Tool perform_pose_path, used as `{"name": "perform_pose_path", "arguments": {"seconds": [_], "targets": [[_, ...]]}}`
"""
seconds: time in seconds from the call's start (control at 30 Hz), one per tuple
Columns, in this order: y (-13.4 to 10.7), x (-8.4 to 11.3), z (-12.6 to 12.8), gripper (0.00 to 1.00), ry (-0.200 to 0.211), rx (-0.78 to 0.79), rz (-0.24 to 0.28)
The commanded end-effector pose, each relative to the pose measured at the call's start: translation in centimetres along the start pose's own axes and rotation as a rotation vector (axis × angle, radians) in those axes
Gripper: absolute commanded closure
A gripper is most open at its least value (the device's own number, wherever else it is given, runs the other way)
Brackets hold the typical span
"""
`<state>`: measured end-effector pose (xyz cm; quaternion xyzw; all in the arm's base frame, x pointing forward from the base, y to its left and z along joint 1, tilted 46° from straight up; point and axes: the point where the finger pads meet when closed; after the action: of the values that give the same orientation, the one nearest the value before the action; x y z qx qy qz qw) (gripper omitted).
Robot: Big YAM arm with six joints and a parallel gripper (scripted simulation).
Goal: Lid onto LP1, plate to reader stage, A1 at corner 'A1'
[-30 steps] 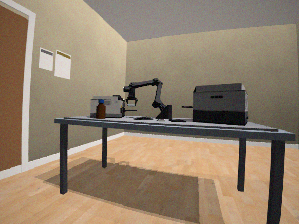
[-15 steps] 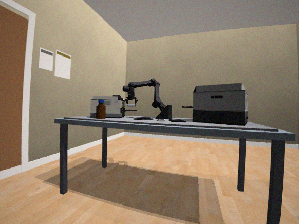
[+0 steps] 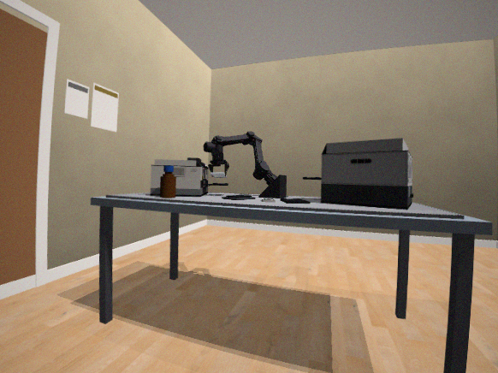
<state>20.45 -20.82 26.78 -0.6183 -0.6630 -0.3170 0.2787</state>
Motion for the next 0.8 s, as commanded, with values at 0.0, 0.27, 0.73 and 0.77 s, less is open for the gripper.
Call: {"name": "perform_pose_path", "arguments": {"seconds": [0.0,0.27,0.73,0.77], "targets": [[1.3,0.3,-0.7,0.14,0.011,-0.037,-0.007],[3.4,0.0,0.9,0.14,0.029,-0.039,-0.016],[6.5,-0.3,2.4,0.14,0.058,-0.063,-0.026],[6.6,-0.4,2.5,0.14,0.057,-0.066,-0.021]]}}
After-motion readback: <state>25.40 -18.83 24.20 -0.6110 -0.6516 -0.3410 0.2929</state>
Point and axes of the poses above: the point where the finger pads meet when closed, its own x axis back along the fingers, its own z axis across the jaws, y = z × x, and after that the axes turned 13 degrees about -x, right-handed
